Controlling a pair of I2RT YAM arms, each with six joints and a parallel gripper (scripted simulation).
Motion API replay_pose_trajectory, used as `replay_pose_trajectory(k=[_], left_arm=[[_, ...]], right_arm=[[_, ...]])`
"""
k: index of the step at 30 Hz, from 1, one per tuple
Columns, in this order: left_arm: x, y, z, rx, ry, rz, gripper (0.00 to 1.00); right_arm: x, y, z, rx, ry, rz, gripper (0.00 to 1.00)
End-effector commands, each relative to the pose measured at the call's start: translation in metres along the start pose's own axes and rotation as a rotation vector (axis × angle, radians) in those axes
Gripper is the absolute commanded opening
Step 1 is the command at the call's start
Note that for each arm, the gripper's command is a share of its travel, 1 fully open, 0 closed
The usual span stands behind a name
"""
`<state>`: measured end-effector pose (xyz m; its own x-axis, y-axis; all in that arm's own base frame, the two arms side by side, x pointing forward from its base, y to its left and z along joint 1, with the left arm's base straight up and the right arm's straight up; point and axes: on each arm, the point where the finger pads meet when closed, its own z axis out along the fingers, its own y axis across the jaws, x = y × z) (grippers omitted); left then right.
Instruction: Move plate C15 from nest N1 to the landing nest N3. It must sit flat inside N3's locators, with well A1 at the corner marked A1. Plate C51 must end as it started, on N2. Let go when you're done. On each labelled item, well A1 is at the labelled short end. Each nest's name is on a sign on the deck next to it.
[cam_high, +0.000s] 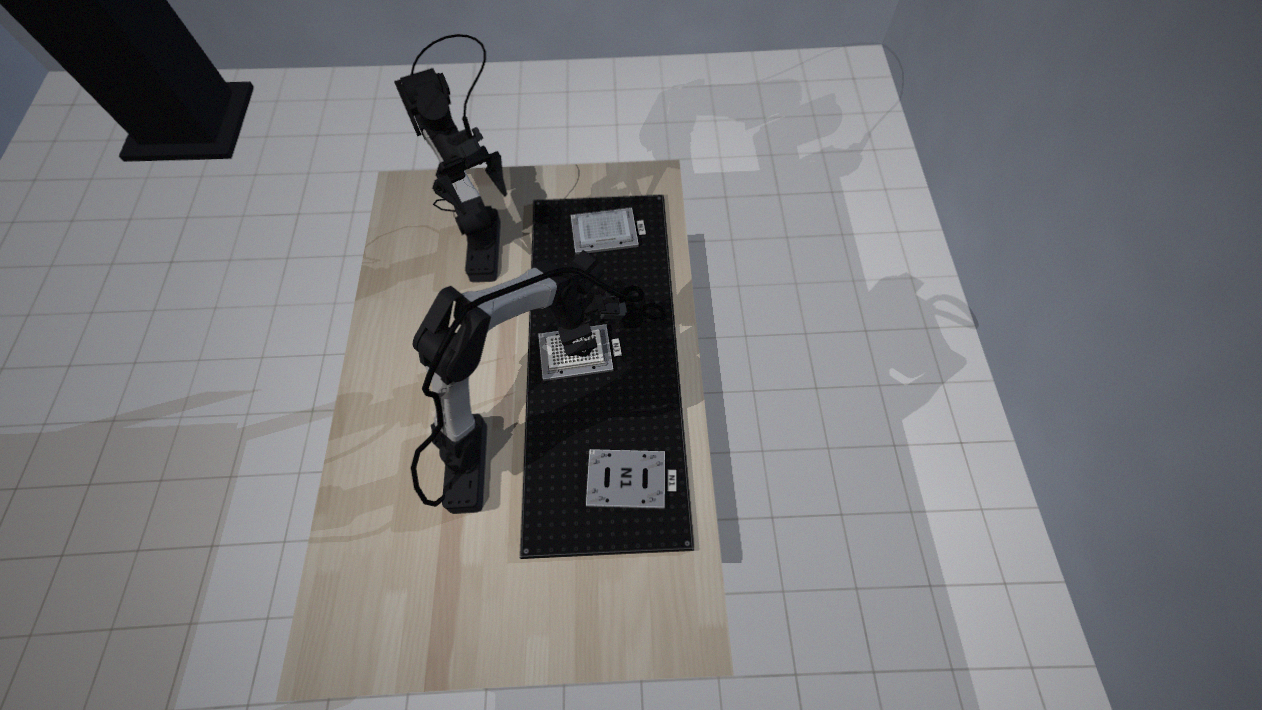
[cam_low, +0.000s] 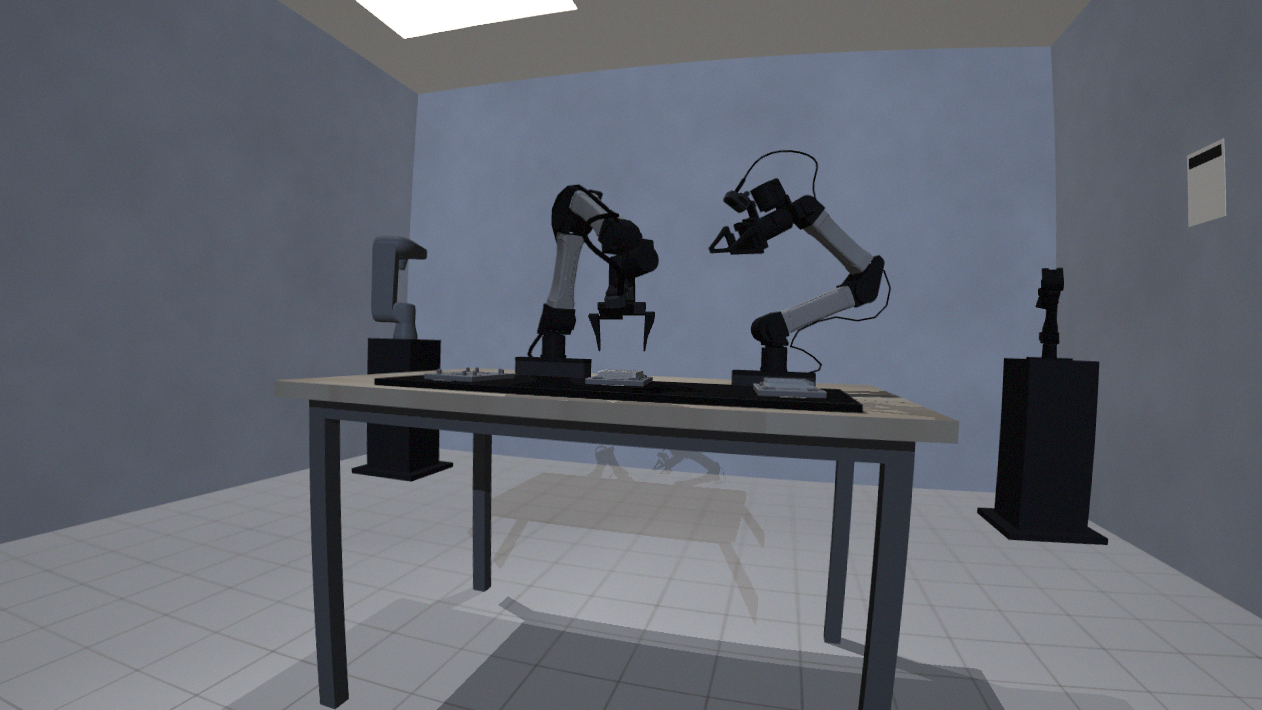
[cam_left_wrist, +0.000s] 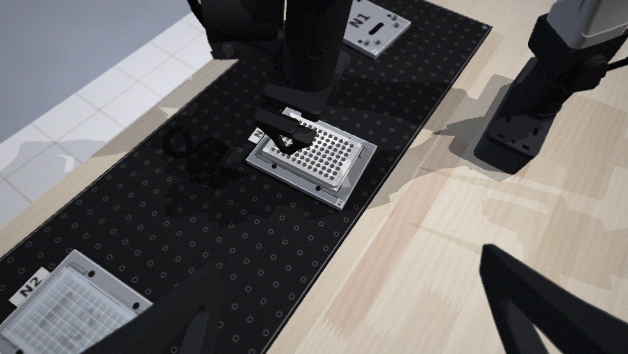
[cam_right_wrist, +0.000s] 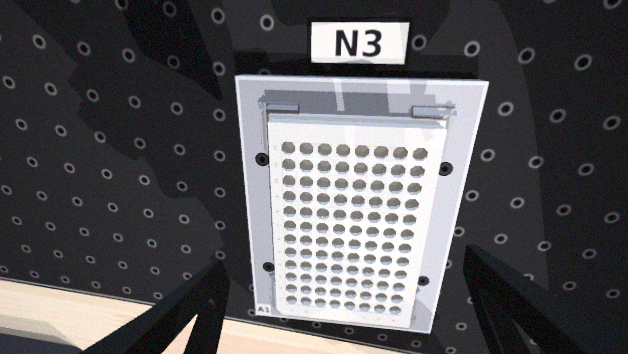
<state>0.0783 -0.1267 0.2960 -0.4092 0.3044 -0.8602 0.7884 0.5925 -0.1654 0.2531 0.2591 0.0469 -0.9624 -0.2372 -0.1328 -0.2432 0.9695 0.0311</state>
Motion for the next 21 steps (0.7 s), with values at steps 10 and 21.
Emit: replay_pose_trajectory(k=[10, 21], left_arm=[[-0.003, 0.0, -0.002, 0.002, -0.009, -0.003, 1.0], [-0.003, 0.0, -0.002, 0.002, -0.009, -0.003, 1.0]], right_arm=[[0.02, -0.013, -0.034, -0.071, -0.367, -0.571, 1.0], [0.036, -0.025, -0.039, -0.083, -0.449, -0.704, 1.0]])
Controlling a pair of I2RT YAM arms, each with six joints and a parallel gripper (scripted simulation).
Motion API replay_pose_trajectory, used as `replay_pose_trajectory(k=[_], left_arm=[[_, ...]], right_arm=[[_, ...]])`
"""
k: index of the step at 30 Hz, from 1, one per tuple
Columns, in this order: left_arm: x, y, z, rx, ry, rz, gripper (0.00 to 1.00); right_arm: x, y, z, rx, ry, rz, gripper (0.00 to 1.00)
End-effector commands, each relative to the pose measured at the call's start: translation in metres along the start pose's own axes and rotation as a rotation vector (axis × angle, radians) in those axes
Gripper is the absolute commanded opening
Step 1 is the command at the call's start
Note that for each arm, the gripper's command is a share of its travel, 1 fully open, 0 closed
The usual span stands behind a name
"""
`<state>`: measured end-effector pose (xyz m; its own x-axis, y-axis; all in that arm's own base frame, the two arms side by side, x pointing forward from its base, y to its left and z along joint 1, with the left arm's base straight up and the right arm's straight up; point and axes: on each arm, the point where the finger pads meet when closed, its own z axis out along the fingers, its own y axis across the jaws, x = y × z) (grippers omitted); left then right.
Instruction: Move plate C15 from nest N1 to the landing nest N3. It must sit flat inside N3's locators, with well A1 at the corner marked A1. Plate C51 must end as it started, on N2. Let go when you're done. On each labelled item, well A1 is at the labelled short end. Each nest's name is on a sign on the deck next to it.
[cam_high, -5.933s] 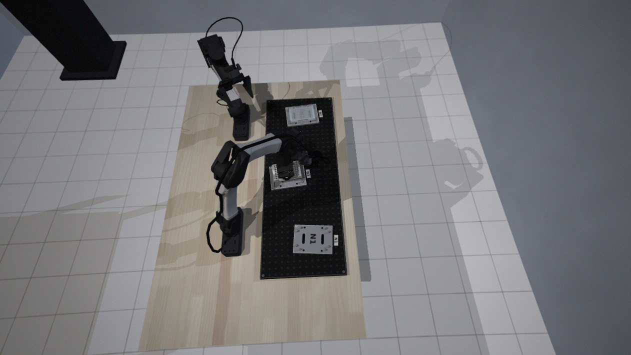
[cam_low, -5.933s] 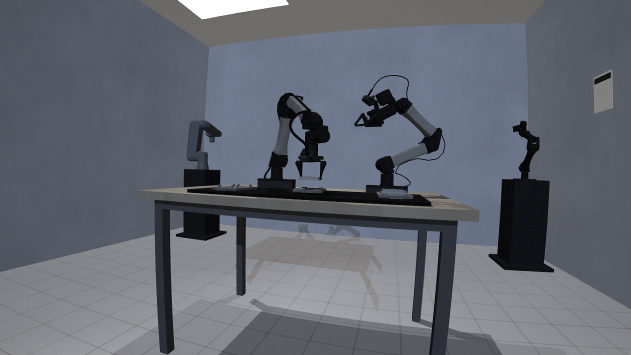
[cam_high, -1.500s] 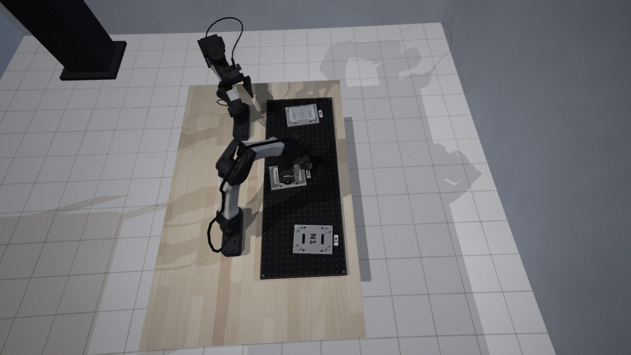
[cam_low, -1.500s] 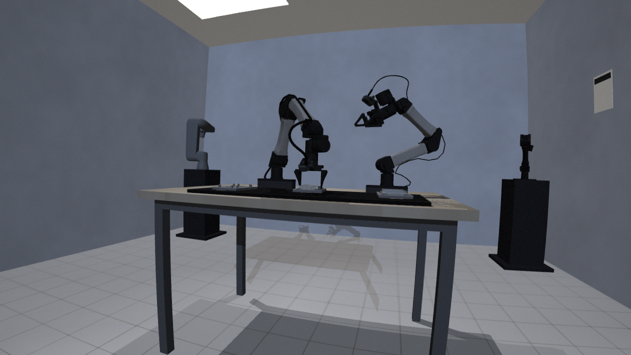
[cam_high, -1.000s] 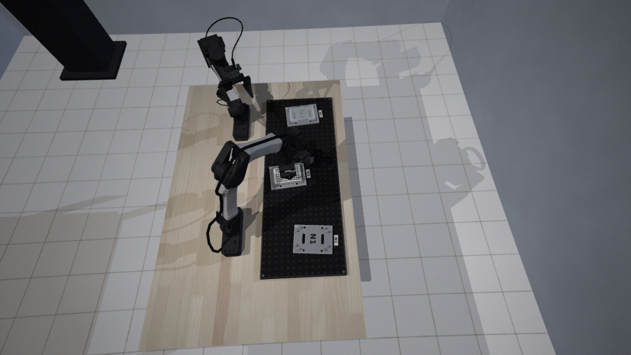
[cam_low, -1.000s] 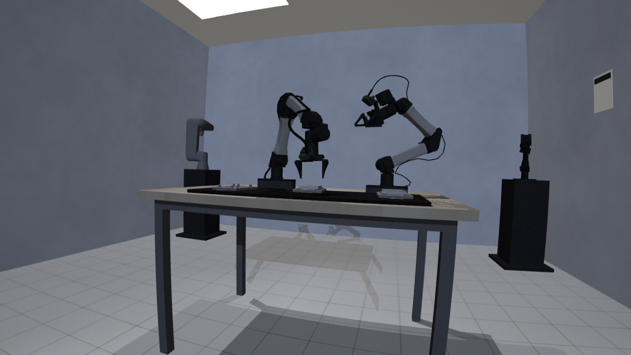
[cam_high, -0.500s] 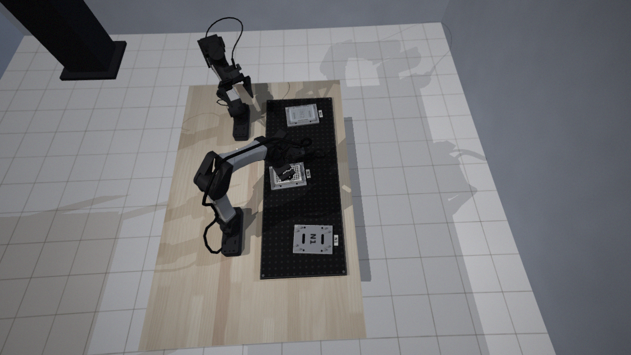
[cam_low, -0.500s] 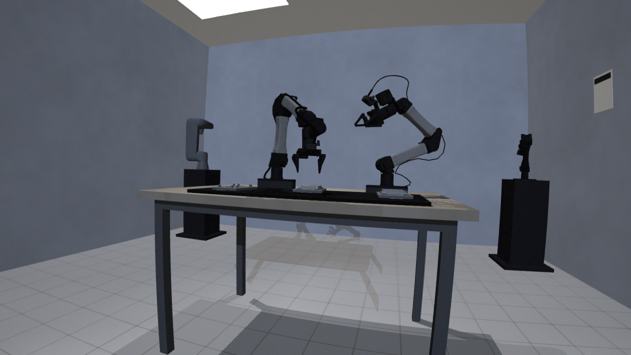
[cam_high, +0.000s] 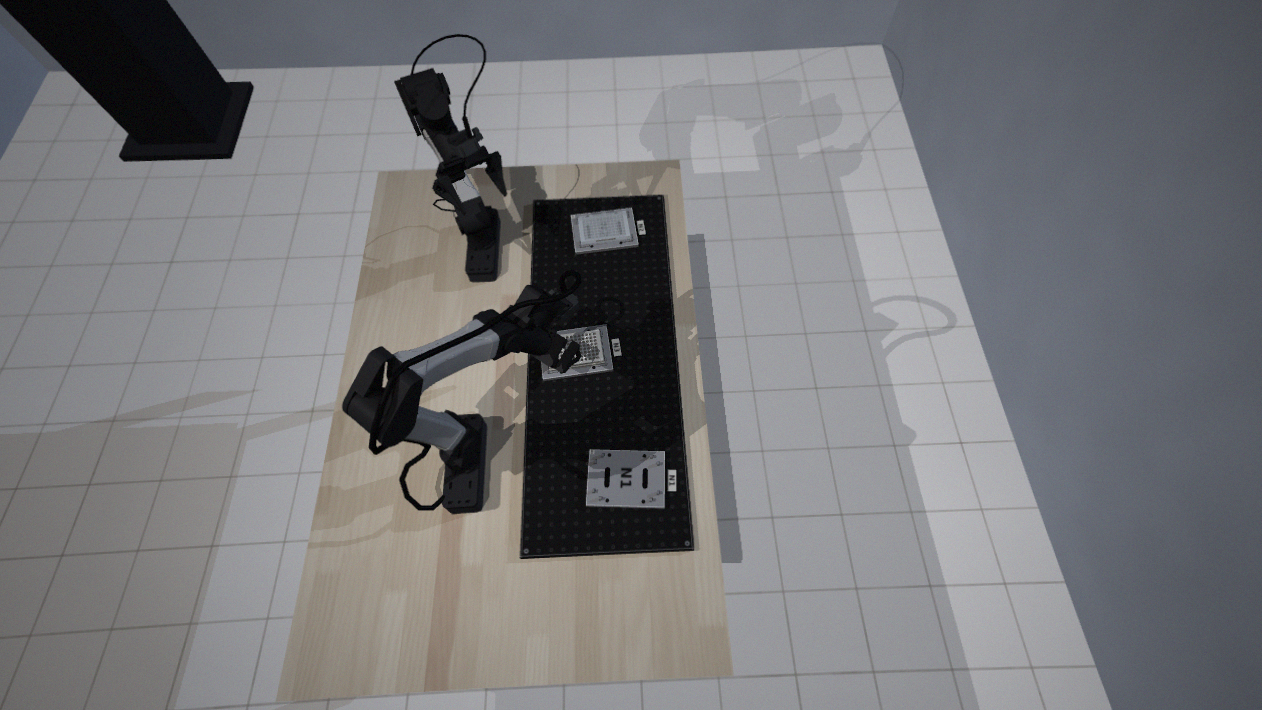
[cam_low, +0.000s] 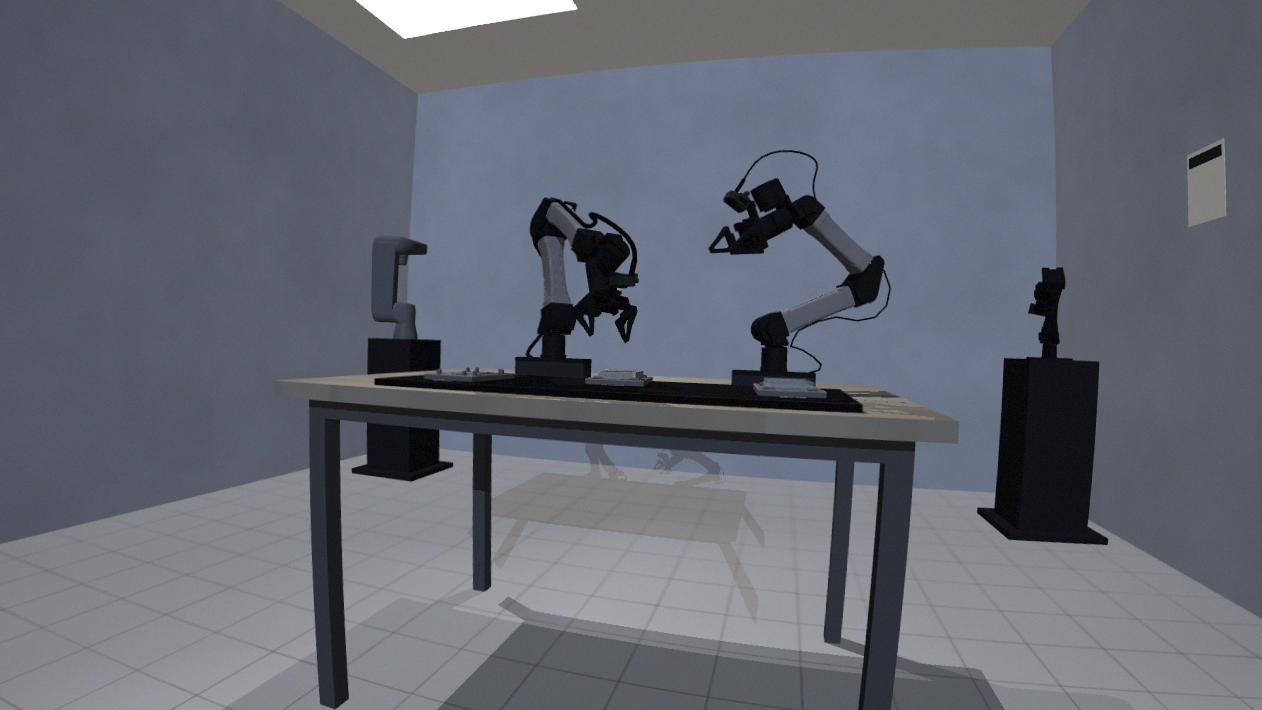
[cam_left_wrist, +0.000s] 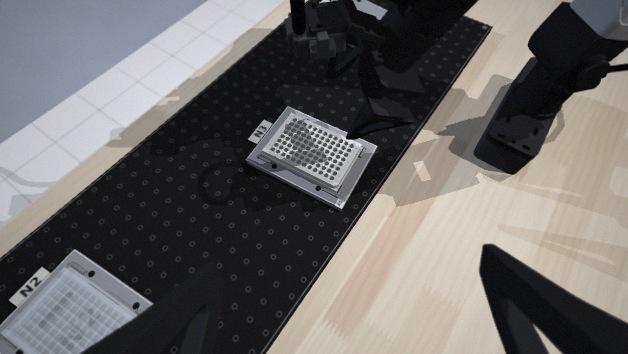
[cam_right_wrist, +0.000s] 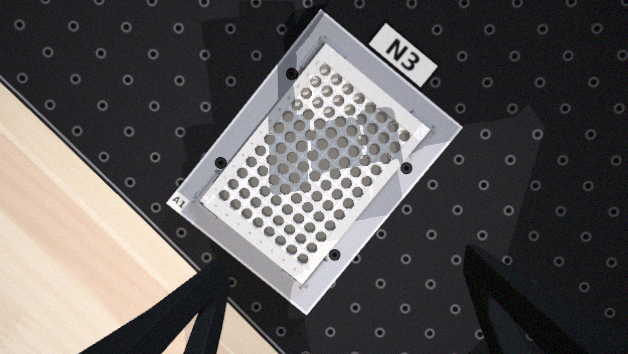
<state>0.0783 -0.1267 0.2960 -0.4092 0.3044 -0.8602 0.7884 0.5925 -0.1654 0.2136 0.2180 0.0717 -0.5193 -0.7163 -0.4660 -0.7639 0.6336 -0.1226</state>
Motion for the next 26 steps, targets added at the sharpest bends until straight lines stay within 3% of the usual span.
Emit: replay_pose_trajectory(k=[1, 4, 26], left_arm=[[-0.0033, -0.0001, -0.0024, 0.002, -0.009, -0.003, 1.0], [-0.0033, -0.0001, -0.0024, 0.002, -0.009, -0.003, 1.0], [-0.0033, -0.0001, -0.0024, 0.002, -0.009, -0.003, 1.0]], right_arm=[[-0.0096, -0.0022, -0.0039, -0.013, -0.082, -0.041, 1.0], [-0.0012, -0.0029, 0.0014, -0.008, -0.042, -0.034, 1.0], [-0.0073, -0.0023, -0.0013, -0.008, -0.056, -0.037, 1.0]])
